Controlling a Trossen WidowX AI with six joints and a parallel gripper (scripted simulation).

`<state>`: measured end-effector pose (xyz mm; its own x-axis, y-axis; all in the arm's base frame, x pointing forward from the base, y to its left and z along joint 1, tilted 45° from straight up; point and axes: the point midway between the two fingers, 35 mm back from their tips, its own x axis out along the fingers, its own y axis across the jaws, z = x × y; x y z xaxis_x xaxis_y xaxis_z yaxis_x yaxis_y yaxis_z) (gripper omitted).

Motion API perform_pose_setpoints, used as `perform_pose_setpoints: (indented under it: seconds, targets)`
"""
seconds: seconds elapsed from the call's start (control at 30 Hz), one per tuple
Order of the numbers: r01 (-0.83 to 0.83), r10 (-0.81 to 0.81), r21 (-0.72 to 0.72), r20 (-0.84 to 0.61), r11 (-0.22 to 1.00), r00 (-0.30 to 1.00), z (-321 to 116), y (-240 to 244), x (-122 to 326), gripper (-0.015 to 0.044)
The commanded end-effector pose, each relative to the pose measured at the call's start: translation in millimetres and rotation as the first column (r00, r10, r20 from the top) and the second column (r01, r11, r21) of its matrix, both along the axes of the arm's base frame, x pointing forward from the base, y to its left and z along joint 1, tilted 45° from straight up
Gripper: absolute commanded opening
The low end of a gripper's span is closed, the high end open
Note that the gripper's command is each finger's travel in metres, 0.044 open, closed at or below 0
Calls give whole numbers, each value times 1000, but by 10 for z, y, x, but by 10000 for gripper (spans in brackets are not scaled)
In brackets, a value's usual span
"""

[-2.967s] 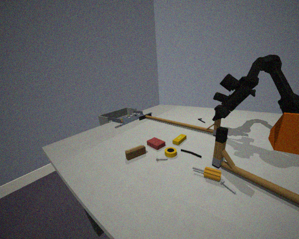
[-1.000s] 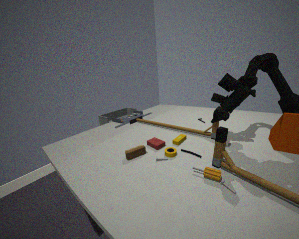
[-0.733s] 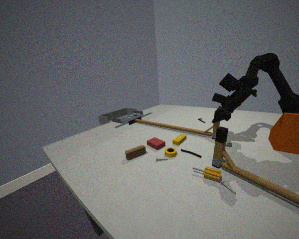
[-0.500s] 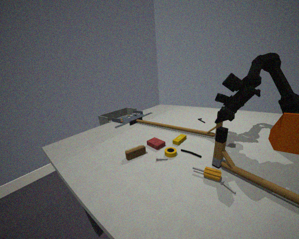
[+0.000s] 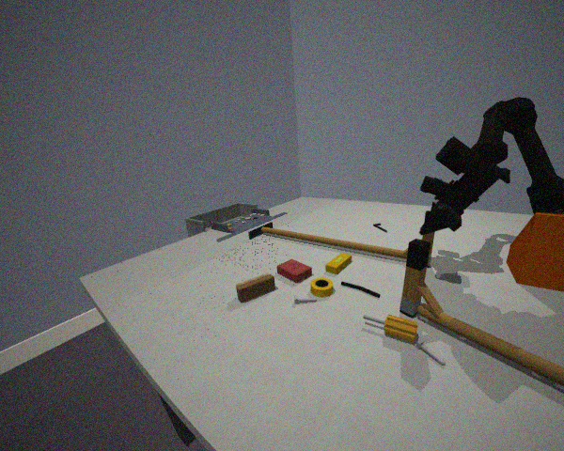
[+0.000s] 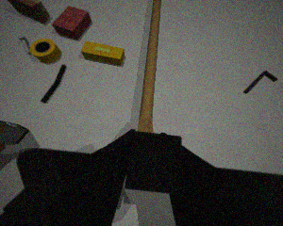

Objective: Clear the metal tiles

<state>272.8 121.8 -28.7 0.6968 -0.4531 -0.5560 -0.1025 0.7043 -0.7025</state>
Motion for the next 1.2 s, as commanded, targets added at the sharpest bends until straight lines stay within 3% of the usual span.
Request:
perform_pose_setpoints:
  seconds: [0.0,1.17]
  targets:
    - [-2,2,4,8,1000,1000,51,-4,-3,0]
    - [4,-4,9,-11,1000,1000,401,-309,93,0]
